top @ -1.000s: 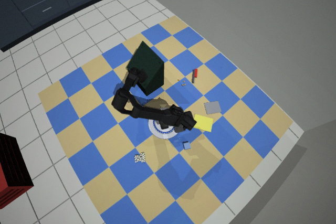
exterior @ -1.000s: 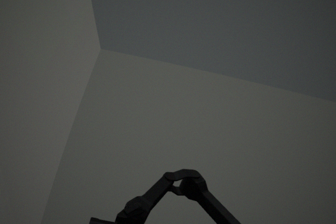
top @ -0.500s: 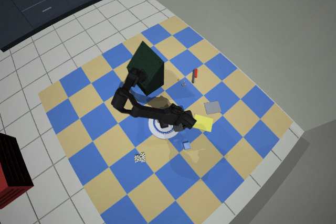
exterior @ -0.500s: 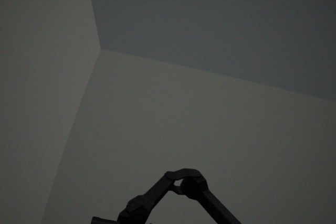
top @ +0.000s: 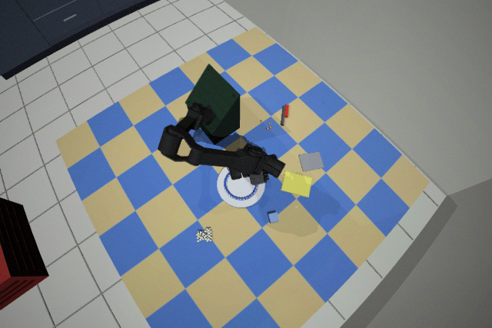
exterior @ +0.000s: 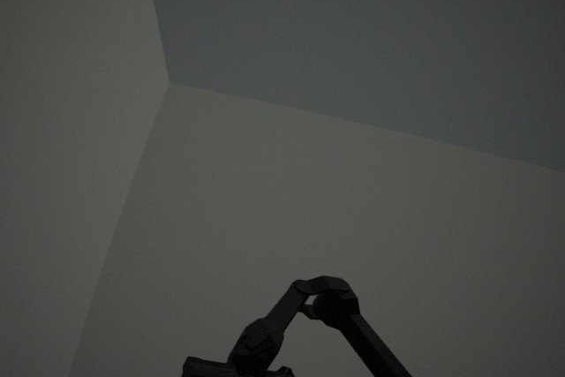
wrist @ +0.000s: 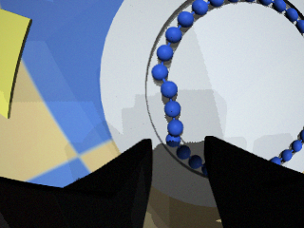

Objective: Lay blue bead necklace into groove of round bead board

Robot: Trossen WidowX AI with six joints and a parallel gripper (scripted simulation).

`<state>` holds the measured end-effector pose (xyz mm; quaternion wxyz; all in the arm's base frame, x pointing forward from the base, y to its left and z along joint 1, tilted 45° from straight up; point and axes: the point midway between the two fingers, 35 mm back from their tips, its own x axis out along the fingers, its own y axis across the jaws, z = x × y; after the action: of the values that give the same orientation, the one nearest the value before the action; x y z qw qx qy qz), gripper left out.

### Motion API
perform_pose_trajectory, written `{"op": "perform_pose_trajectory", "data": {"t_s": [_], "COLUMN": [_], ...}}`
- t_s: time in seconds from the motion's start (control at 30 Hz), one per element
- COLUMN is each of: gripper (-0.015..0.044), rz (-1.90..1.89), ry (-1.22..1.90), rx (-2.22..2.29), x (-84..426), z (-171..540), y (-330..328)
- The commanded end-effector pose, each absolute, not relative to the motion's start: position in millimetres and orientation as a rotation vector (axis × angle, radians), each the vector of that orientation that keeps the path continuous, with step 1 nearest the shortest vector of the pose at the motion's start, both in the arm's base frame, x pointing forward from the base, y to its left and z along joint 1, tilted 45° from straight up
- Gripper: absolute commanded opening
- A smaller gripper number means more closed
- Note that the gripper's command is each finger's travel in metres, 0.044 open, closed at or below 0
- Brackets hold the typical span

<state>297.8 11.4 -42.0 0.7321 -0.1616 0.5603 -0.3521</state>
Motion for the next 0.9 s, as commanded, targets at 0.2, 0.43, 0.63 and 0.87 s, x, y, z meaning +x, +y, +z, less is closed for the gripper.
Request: {"op": "perform_pose_trajectory", "data": {"t_s": [0.2,0.43,0.63,0.87], "gripper": [0.0120,0.0120,0.0120,0.0015], "rz": [-0.770,-0.770,-0.771,-0.775], "ry": [1.230,1.232,1.233,1.233], "rx": [-0.359,-0.361,-0.364,-0.355], "x": [299.1,299.9,300.1,300.5], "z": [-47.2,-55.3,-62.0,-62.2], "y": [7.7,-0.6,-7.9,-8.3]}}
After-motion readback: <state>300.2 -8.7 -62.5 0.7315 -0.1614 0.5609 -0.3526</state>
